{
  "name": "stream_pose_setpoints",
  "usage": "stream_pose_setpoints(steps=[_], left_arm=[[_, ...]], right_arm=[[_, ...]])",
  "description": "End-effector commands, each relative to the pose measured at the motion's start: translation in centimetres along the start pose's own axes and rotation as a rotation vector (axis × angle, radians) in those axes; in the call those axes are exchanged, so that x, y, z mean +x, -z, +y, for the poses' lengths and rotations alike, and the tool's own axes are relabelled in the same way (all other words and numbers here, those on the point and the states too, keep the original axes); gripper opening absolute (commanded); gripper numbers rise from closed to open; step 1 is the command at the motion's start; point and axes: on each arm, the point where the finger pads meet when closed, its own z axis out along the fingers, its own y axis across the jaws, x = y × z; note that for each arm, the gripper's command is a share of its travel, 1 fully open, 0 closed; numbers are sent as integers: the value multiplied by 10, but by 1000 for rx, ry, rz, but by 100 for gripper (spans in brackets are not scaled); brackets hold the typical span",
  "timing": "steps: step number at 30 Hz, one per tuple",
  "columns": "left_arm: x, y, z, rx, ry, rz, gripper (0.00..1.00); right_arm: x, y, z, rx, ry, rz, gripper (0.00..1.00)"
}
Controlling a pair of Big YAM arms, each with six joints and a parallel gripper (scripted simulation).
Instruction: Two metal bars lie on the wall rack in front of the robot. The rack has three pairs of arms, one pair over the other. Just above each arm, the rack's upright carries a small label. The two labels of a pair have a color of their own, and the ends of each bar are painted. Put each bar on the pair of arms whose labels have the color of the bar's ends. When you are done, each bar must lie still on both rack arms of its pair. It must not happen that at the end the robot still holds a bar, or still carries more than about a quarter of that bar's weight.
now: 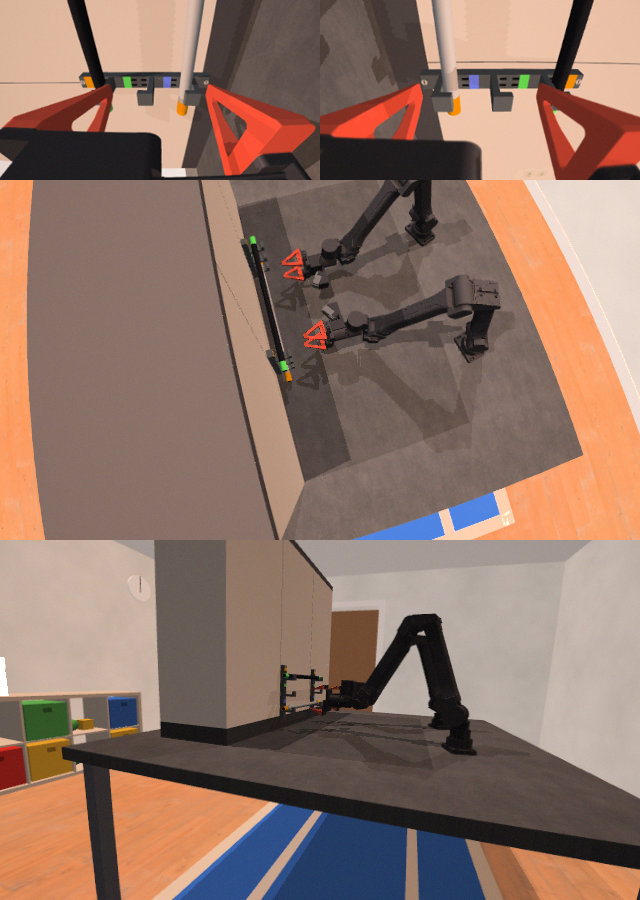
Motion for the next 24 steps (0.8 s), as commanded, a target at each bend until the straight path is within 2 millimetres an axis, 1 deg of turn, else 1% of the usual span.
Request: stream_pose_setpoints(steps=[1, 3, 24], left_arm=[[5, -25, 25, -72, 28, 14, 100], [5, -30, 21, -71, 27, 15, 100], [7, -30, 20, -70, 28, 16, 100]], right_arm=[[7, -20, -11, 50, -10, 14, 100], [7, -25, -7, 49, -10, 14, 100], [8, -25, -6, 46, -9, 13, 100]])
